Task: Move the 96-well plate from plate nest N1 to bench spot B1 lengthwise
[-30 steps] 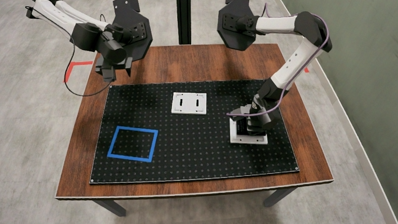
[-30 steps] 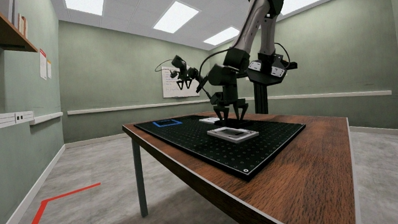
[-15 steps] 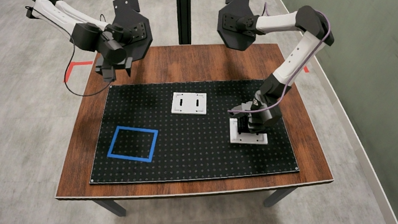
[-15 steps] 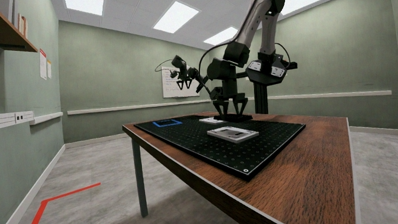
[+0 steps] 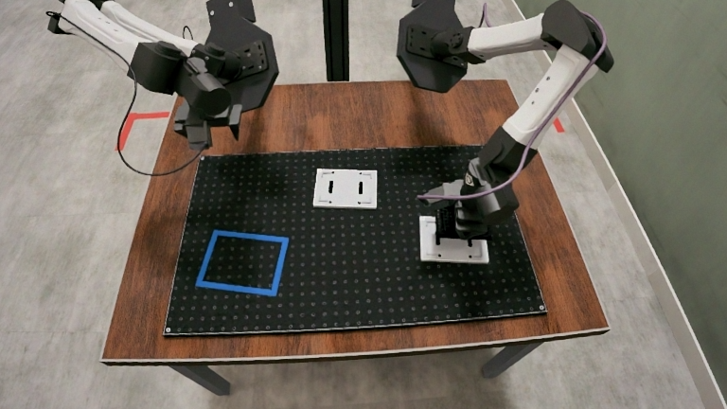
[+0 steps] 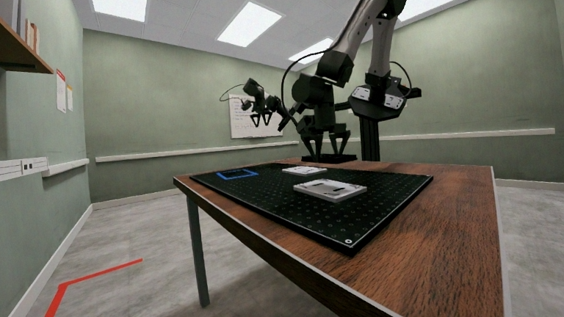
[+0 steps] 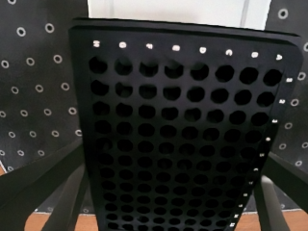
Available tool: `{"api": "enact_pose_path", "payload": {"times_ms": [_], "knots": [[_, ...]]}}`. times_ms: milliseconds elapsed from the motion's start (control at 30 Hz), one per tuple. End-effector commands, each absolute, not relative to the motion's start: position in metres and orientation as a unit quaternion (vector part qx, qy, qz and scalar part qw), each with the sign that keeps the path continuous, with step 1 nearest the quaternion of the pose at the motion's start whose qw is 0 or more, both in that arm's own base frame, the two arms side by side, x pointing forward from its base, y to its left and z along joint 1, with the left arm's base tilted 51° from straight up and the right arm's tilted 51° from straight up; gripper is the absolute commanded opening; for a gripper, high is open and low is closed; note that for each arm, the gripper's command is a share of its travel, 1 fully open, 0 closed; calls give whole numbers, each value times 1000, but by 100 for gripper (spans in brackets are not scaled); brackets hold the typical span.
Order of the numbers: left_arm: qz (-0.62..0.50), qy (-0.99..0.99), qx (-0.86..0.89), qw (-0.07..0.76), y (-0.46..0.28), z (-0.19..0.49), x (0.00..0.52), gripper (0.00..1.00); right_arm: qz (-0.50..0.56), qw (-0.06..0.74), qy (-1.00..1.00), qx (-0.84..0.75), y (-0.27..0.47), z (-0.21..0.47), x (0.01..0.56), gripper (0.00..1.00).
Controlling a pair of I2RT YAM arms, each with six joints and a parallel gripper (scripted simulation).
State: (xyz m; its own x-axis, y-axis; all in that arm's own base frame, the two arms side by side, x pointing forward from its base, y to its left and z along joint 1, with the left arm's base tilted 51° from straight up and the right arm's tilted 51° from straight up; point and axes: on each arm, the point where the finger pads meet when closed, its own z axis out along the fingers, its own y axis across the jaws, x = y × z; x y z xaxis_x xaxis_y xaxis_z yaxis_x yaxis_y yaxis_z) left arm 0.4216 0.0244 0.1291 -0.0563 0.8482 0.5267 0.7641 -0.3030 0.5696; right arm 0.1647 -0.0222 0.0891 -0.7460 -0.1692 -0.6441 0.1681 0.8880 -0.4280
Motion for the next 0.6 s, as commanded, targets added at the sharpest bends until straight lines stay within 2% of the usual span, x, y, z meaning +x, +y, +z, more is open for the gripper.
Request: {"api": "enact_pose_path", "payload": {"times_ms": [0, 567], "knots": [[430, 584, 686, 58, 13, 140, 413, 0, -235, 363, 902, 4, -21, 97, 166, 100], [431, 584, 685, 63, 12, 141, 415, 0, -235, 363, 902, 4, -21, 97, 166, 100]]}}
